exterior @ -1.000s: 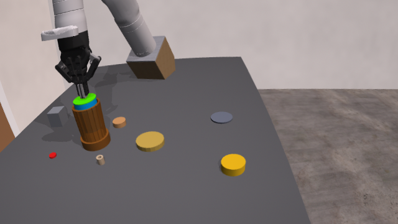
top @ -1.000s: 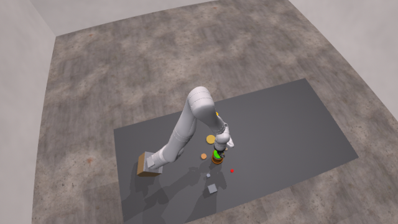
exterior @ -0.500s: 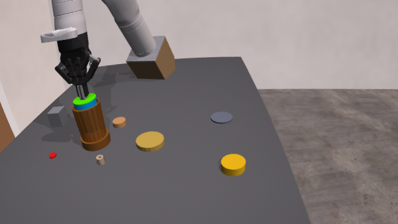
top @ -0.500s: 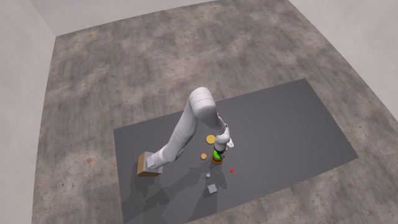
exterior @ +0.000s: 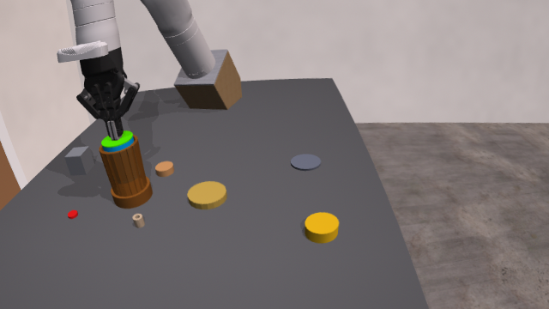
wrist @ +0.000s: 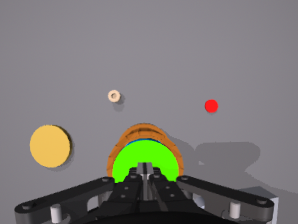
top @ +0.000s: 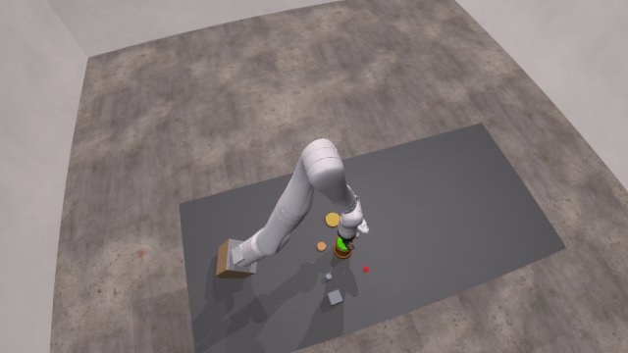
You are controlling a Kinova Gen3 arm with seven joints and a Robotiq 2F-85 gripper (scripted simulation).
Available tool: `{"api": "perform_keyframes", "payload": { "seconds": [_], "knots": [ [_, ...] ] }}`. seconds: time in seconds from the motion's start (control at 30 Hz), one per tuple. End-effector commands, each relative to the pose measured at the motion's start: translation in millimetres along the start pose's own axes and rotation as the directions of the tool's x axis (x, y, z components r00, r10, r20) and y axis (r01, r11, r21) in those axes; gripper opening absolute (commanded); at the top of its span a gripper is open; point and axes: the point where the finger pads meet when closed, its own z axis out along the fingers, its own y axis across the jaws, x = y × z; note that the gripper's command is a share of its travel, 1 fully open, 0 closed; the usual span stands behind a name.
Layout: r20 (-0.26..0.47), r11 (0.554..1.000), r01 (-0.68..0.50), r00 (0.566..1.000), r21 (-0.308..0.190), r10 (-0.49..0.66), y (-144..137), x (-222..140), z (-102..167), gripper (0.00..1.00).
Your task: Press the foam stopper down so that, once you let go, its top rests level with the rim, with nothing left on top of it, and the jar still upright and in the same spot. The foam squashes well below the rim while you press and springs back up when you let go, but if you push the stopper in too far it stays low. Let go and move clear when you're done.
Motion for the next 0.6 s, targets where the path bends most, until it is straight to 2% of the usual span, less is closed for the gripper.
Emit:
{"api": "perform_keyframes", "payload": {
  "seconds": [0.0,0.57],
  "knots": [
    [0.003,1.000,-0.005,1.000,0.000,0.005,1.3,-0.7,2.2,0.00],
    [0.003,1.000,-0.005,1.000,0.000,0.005,1.3,-0.7,10.3,0.00]
  ]
}}
